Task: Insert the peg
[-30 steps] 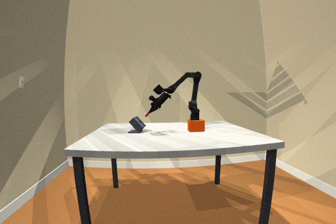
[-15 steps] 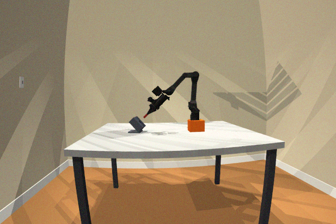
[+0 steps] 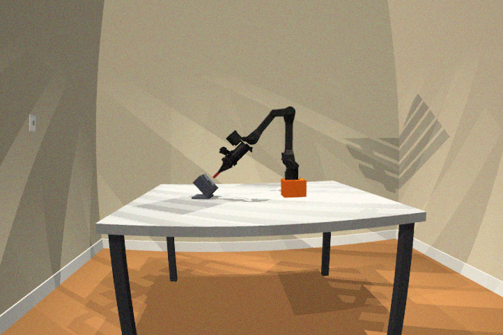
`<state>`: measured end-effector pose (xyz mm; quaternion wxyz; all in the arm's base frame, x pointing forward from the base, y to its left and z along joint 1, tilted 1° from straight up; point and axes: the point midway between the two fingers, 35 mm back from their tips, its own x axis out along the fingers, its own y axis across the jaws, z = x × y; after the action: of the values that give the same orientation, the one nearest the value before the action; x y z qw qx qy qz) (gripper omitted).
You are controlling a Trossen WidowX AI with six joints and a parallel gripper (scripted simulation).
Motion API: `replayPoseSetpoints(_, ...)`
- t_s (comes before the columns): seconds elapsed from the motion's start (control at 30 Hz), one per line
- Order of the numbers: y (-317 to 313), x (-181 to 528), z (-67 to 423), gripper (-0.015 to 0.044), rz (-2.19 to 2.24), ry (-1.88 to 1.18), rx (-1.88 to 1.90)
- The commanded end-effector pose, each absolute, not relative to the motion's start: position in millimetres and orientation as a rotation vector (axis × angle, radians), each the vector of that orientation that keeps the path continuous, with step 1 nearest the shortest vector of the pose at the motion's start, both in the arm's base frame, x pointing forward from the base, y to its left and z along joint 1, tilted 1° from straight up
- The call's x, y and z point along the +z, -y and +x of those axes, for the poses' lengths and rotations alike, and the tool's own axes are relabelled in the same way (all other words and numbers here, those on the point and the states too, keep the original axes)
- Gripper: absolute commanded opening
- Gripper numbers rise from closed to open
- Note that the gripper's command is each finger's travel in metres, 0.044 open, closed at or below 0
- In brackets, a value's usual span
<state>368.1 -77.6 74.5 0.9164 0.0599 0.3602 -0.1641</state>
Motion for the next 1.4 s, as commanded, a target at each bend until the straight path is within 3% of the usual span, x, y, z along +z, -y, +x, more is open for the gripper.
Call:
replayPoseSetpoints(0.0,77.4,70.4,370.3,0.0000,0.120,-0.744,-0.333)
replayPoseSetpoints(1.37,82.9,57.5,383.8,0.0000,0.121,-0.741,-0.338)
